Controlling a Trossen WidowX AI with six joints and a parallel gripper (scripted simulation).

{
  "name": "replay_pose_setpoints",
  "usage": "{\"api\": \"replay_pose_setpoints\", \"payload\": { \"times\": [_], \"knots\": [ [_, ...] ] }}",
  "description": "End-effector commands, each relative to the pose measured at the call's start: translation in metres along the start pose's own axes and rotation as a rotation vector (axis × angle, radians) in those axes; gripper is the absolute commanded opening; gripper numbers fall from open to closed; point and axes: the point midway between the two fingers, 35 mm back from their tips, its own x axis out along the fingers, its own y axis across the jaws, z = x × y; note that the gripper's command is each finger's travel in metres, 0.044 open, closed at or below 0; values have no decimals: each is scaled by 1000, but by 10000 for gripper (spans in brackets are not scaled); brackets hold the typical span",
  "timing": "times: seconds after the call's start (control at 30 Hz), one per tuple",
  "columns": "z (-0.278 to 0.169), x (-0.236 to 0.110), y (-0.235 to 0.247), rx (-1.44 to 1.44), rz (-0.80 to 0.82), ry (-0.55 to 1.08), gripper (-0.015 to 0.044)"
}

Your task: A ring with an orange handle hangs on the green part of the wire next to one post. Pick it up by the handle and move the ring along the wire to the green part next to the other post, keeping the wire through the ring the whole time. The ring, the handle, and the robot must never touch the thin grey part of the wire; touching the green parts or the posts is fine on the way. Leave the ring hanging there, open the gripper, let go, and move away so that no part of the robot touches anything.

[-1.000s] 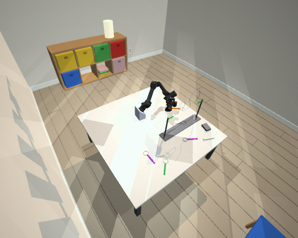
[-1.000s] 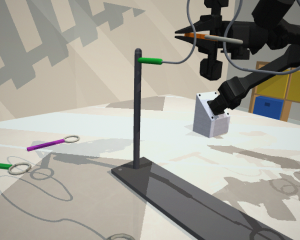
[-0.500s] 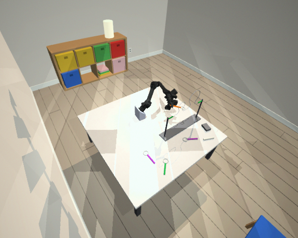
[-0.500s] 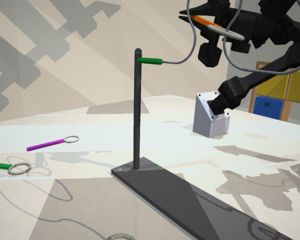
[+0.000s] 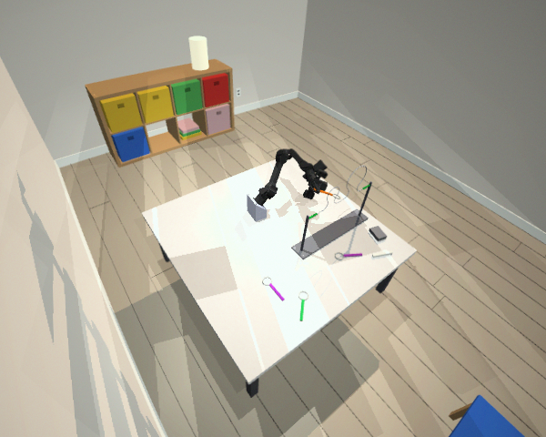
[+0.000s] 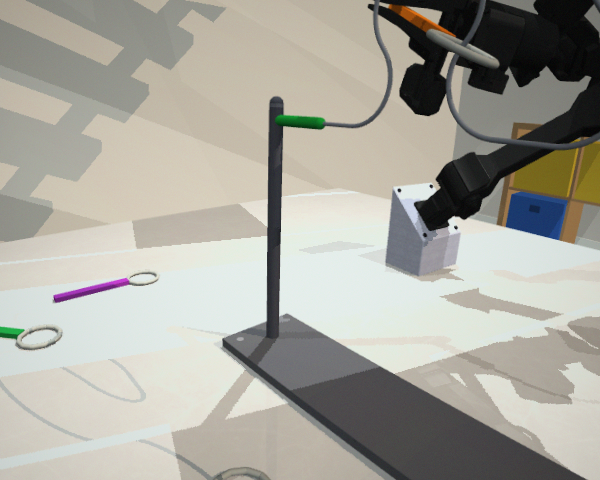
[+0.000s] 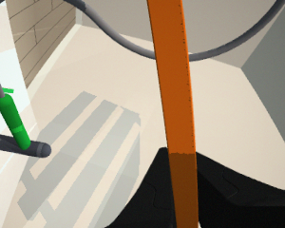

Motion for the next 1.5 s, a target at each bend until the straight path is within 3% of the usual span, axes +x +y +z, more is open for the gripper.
{"api": "replay_pose_setpoints", "payload": {
  "times": [0.0,1.47],
  "knots": [
    [1,-1,-7,-2,-8,4,-150],
    [16,-5,32,657,368,-80,-150]
  ]
}}
